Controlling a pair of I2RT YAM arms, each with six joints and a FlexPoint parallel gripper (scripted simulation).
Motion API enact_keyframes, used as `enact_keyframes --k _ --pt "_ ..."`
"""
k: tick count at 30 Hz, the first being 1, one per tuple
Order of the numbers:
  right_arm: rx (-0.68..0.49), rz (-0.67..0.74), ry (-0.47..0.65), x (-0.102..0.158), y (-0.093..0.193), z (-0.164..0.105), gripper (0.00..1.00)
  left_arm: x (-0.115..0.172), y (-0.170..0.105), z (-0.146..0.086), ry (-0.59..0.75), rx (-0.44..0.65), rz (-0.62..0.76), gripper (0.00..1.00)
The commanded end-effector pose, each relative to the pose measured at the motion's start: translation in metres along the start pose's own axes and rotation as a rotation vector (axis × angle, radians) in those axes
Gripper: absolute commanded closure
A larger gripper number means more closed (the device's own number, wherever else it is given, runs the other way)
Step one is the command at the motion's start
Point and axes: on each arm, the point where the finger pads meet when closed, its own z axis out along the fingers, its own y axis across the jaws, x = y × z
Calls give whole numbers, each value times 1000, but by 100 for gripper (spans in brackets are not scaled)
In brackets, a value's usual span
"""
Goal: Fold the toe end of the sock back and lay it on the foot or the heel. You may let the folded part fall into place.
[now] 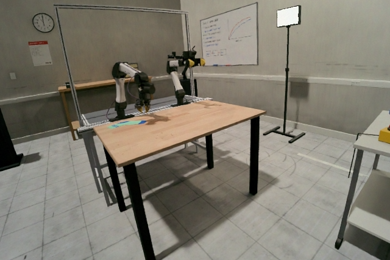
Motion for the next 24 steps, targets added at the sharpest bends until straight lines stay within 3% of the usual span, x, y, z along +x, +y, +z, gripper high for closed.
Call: enact_keyframes --k 1,5,6,18,24 --pt "31 7 28 0 -6 9 66 -6 1 -2 -16 -2 -1 0" --pt "1 4 4 -2 0 1 66 -6 1 -2 -16 -2 -1 0" --pt "1 8 3 -4 3 21 66 -6 1 -2 -16 -2 -1 0" --pt "-13 30 -20 -10 7 68 66 -6 1 -2 -16 -2 -1 0" --pt "-29 20 -23 -12 10 50 66 -6 1 -2 -16 -2 -1 0"
